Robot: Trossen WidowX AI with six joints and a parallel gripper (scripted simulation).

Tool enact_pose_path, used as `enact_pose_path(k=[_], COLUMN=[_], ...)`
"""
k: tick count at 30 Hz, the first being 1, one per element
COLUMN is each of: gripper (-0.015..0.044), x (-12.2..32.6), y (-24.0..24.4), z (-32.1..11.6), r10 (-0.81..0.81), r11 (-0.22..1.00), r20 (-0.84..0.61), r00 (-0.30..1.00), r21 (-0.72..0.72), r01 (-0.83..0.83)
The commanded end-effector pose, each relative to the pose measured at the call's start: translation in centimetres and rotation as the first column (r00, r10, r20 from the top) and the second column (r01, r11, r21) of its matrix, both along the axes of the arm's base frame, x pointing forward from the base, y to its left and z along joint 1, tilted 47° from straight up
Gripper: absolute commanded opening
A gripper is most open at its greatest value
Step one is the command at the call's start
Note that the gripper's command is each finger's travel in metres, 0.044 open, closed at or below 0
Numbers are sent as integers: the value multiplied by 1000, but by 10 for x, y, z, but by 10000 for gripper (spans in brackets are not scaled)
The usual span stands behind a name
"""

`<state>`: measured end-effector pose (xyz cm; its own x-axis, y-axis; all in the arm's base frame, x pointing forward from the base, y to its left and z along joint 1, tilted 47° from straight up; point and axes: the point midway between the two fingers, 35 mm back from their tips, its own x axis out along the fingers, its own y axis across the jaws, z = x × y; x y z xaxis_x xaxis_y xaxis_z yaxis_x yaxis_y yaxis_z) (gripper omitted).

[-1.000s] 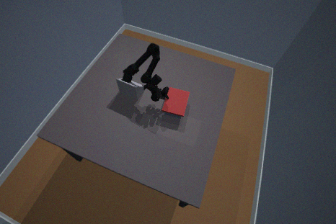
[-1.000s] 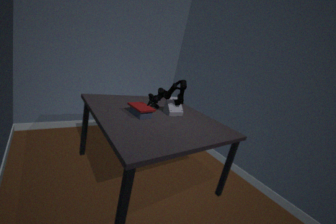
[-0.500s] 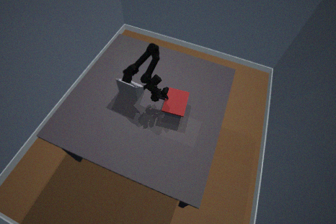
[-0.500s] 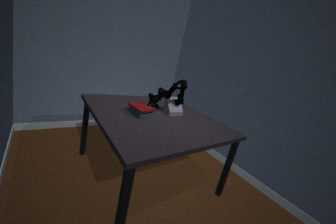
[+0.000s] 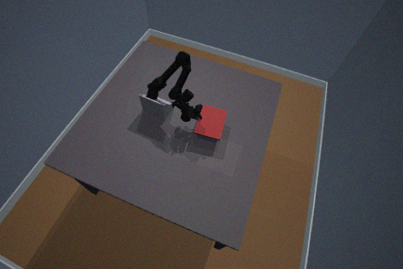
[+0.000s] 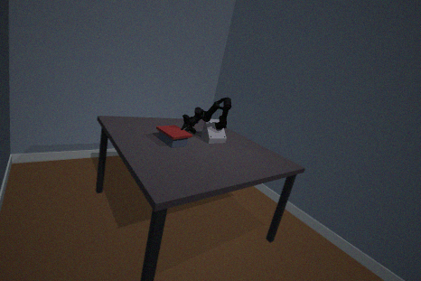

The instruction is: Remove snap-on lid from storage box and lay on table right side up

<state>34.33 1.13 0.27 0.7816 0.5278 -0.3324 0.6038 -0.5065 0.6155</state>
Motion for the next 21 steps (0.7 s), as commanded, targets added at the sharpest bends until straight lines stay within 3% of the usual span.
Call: enact_pose_path(k=[1, 21], gripper=[0, 0], x=[0, 0], y=[-3, -6], z=[2, 5], r10=[-2, -2], r11=[1000, 1000], r20=[7, 7], r00=[1000, 1000], r21=[-2, -2], r01=[2, 2])
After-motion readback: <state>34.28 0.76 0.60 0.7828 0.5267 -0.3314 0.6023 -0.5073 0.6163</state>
